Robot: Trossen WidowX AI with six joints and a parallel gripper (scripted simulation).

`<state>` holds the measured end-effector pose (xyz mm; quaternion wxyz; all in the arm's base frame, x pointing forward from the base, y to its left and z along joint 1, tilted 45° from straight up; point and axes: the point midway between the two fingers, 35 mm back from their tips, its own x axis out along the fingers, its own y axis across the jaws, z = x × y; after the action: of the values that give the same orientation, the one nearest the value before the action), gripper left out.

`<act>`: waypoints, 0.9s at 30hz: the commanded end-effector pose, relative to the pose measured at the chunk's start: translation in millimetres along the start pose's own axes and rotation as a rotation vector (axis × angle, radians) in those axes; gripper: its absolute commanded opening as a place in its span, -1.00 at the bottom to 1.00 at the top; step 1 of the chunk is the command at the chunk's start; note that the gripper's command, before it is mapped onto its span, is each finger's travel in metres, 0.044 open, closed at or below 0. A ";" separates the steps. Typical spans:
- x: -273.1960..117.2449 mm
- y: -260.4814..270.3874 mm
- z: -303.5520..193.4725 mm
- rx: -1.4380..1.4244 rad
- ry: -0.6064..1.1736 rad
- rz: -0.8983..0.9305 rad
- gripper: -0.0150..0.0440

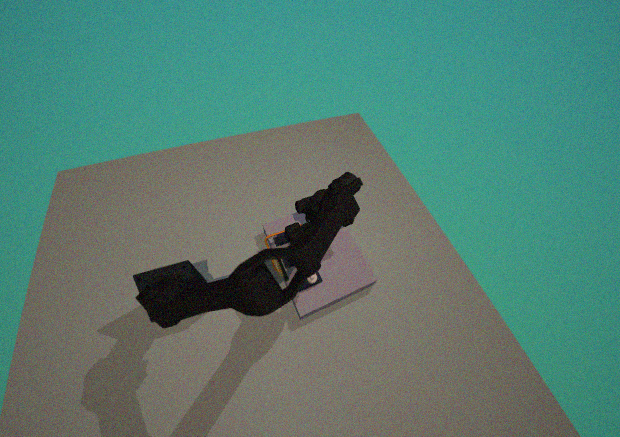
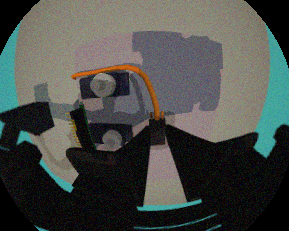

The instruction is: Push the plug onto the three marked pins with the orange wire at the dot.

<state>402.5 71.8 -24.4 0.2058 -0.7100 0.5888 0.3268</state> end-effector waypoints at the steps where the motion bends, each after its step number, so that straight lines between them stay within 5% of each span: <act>1: -28.9 -2.2 0.3 0.010 -0.007 -0.018 -0.49; 27: -46.7 63.9 11.1 -0.515 -0.009 -0.021 -0.49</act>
<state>344.1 97.2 3.4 0.0487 -0.7409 0.4976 0.4484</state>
